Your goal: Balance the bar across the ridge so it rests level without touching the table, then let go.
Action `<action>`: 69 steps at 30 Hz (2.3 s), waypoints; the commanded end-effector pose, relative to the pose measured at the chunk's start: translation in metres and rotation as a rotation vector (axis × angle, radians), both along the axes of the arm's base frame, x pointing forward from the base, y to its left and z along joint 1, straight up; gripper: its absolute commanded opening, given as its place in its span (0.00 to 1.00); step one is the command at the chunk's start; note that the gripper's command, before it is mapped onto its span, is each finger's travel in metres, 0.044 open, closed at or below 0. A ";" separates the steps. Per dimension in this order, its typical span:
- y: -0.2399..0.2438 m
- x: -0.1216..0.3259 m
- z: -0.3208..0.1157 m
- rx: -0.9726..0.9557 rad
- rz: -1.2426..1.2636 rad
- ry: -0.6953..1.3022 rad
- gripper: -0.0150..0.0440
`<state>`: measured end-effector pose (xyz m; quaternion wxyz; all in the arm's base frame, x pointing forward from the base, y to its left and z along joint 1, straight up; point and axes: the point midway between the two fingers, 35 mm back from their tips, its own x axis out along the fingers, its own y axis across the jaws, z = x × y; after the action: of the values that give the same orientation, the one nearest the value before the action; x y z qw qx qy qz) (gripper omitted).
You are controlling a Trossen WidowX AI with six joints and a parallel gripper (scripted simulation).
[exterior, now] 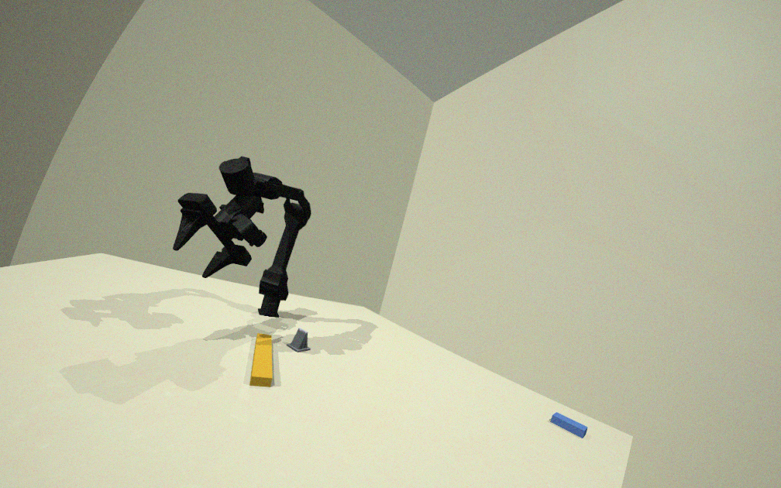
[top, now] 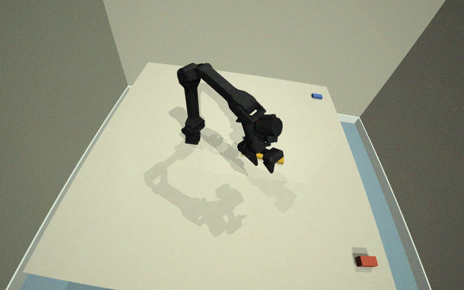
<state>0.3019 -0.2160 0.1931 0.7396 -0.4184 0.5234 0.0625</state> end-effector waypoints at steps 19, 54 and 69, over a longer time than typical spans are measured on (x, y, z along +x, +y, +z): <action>0.054 0.041 -0.028 0.316 -0.276 0.050 0.79; 0.155 0.077 -0.082 0.556 -0.827 0.251 0.79; 0.155 0.078 -0.119 0.556 -0.827 0.251 0.79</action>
<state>0.3808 -0.0620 0.0780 0.7193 0.0445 0.6916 -0.0491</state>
